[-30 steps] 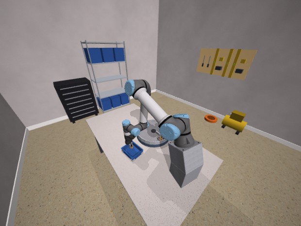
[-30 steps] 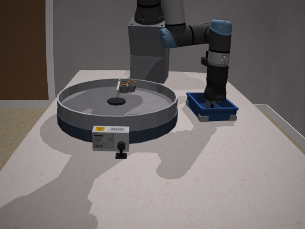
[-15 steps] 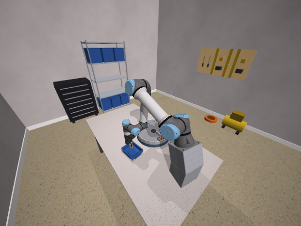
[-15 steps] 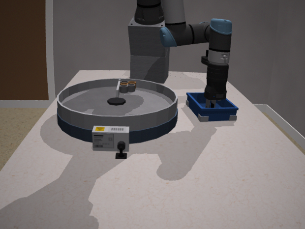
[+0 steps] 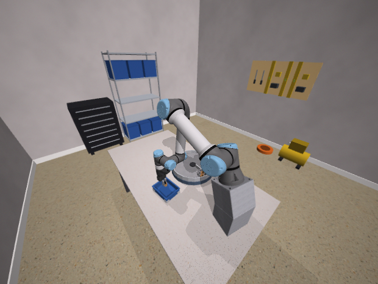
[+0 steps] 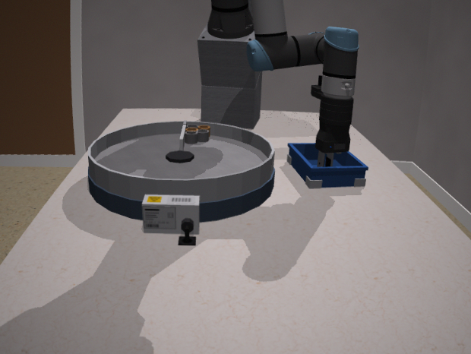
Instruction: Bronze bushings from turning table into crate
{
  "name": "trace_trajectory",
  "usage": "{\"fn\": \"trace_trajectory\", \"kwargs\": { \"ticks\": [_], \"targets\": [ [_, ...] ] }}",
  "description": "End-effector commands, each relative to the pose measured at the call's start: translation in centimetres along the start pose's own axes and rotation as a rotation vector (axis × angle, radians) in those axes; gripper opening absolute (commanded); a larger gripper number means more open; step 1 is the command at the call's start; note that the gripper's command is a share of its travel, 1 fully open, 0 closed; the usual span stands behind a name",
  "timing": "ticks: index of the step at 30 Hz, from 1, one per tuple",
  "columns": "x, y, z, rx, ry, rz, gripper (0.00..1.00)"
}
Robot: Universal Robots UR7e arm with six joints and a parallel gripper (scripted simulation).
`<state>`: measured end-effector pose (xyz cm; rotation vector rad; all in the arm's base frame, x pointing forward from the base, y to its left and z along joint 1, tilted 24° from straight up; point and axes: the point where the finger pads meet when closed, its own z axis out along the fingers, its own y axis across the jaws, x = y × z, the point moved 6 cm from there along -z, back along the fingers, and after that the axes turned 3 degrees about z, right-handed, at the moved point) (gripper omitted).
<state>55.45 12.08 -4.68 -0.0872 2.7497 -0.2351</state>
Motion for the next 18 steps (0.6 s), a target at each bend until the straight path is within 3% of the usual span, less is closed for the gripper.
{"fn": "trace_trajectory", "kwargs": {
  "ticks": [1, 18],
  "targets": [
    [-0.05, 0.03, -0.46, 0.0, -0.002, 0.0, 0.42],
    [-0.04, 0.06, -1.01, 0.0, -0.002, 0.0, 0.42]
  ]
}}
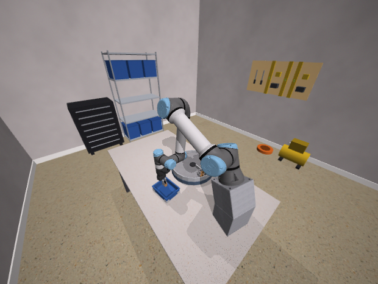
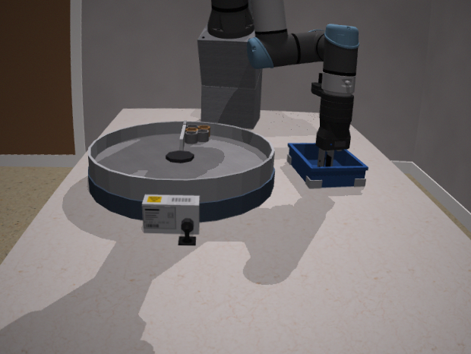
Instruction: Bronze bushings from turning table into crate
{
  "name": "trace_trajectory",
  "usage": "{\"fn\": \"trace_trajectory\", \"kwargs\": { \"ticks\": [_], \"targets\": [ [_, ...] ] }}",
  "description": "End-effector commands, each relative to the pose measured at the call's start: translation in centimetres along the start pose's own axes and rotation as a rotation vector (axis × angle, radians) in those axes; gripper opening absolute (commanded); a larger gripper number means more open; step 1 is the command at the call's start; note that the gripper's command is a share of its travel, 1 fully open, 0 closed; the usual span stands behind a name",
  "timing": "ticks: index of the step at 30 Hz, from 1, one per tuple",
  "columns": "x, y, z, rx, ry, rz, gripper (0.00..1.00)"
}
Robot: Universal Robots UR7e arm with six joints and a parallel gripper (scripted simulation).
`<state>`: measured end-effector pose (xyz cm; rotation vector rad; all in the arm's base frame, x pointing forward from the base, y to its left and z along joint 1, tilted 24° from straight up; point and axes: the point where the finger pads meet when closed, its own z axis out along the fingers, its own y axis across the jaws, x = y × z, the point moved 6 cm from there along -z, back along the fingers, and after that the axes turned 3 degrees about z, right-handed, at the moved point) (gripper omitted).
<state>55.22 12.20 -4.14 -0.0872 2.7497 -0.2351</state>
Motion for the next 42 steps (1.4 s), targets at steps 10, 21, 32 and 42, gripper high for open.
{"fn": "trace_trajectory", "kwargs": {
  "ticks": [10, 21, 32, 42],
  "targets": [
    [-0.1, 0.0, -0.5, 0.0, -0.002, 0.0, 0.42],
    [0.0, 0.1, -1.1, 0.0, -0.002, 0.0, 0.42],
    [0.0, 0.1, -3.2, 0.0, -0.002, 0.0, 0.42],
    [0.0, 0.1, -6.3, 0.0, -0.002, 0.0, 0.42]
  ]
}}
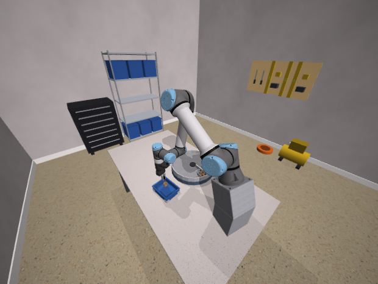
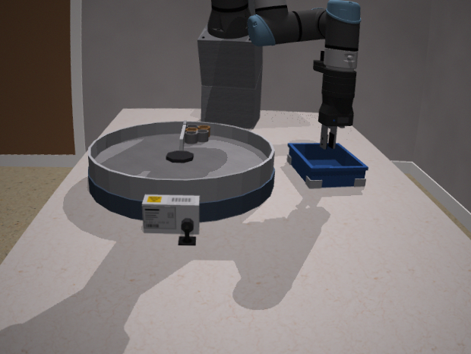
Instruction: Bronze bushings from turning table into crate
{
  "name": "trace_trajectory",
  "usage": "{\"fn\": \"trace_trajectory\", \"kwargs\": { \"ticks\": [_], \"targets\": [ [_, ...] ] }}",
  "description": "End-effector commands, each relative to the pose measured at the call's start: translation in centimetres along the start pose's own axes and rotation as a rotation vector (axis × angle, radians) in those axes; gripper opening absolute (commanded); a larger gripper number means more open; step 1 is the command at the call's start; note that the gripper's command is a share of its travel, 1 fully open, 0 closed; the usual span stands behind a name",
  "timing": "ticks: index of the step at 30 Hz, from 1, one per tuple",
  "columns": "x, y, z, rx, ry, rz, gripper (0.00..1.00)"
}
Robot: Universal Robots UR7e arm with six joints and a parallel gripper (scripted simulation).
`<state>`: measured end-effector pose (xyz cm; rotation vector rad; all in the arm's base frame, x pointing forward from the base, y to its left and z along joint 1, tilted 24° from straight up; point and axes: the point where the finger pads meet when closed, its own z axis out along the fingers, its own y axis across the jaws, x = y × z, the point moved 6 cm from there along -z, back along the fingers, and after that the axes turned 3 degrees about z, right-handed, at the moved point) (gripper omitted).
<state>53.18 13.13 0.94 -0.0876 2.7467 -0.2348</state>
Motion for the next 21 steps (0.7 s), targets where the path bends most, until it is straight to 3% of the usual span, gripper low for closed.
{"fn": "trace_trajectory", "kwargs": {
  "ticks": [1, 5, 10, 21],
  "targets": [
    [0.0, 0.0, -0.7, 0.0, 0.001, 0.0, 0.42],
    [0.0, 0.0, -0.7, 0.0, 0.001, 0.0, 0.42],
    [0.0, 0.0, -5.8, 0.0, 0.0, 0.0, 0.42],
    [0.0, 0.0, -5.8, 0.0, 0.0, 0.0, 0.42]
  ]
}}
